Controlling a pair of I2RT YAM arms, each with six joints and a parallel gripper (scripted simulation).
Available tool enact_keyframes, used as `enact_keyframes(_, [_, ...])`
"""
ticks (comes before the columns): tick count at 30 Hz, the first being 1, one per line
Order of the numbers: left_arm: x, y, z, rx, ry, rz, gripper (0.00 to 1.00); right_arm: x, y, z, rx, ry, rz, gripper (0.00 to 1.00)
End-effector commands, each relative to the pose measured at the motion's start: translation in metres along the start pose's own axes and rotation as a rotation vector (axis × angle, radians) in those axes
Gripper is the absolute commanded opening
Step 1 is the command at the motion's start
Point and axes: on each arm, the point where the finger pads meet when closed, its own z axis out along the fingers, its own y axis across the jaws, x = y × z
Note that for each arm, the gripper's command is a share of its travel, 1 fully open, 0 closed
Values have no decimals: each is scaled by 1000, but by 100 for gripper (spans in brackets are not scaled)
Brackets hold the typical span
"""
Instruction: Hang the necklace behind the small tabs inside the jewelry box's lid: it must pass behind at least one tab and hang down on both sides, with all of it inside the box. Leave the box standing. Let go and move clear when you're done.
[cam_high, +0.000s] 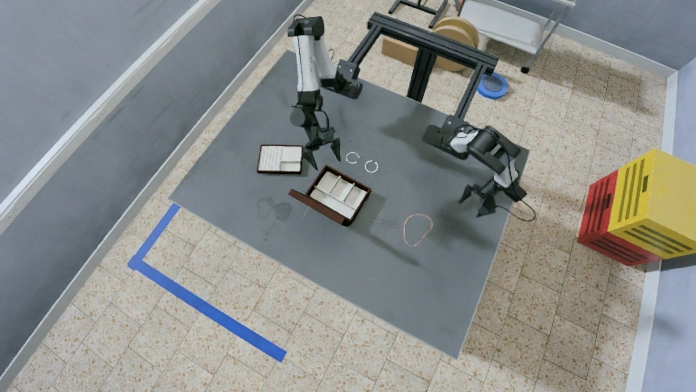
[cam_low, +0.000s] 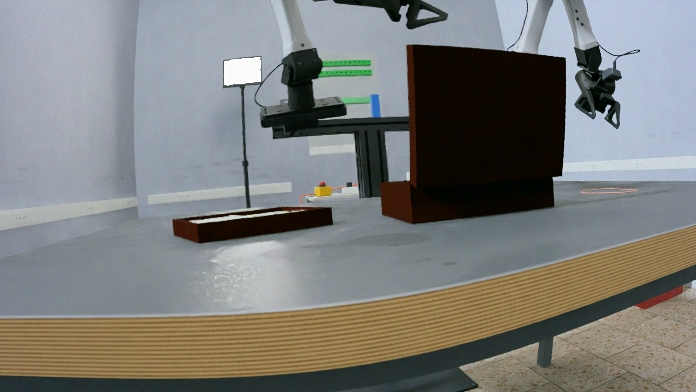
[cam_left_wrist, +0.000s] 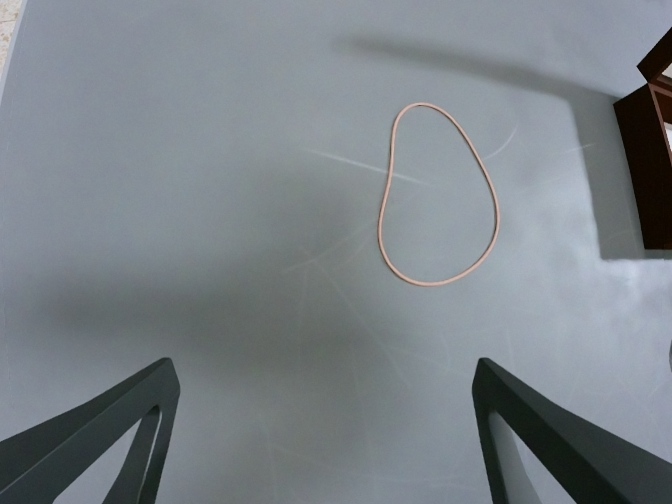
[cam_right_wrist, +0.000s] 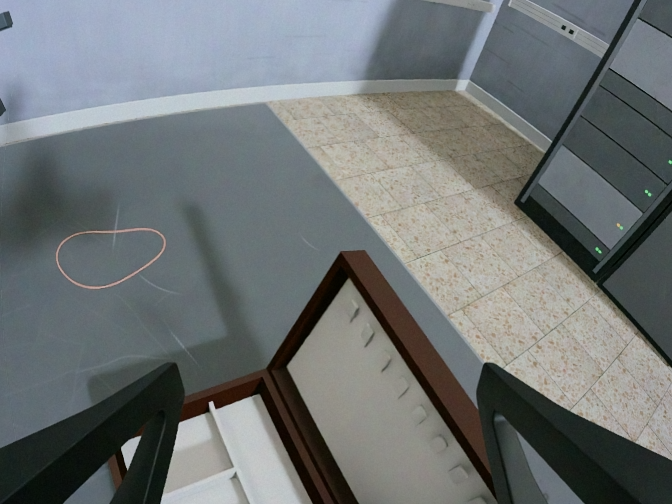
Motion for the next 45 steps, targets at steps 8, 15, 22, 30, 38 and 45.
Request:
enact_keyframes(8, [-3, 3, -3, -12, -6, 11, 100, -8, -3, -1, 8, -20, -10, 100])
enact_keyframes(15, [-3, 3, -3, -12, -6, 11, 100, -8, -3, -1, 8, -20, -10, 100])
enact_keyframes(22, [-6, 5, -4, -18, -8, 23, 25, -14, -7, -2, 17, -31, -17, 100])
enact_keyframes(30, [-6, 5, -4, -18, -8, 23, 25, -14, -7, -2, 17, -31, -17, 100])
enact_keyframes(38, [1, 8, 7, -2, 52, 1, 25, -16, -23, -8, 65, -16, 8, 100])
enact_keyframes(45, [13, 1, 39, 17, 249, -83, 25, -8, -52, -18, 164, 49, 130, 100])
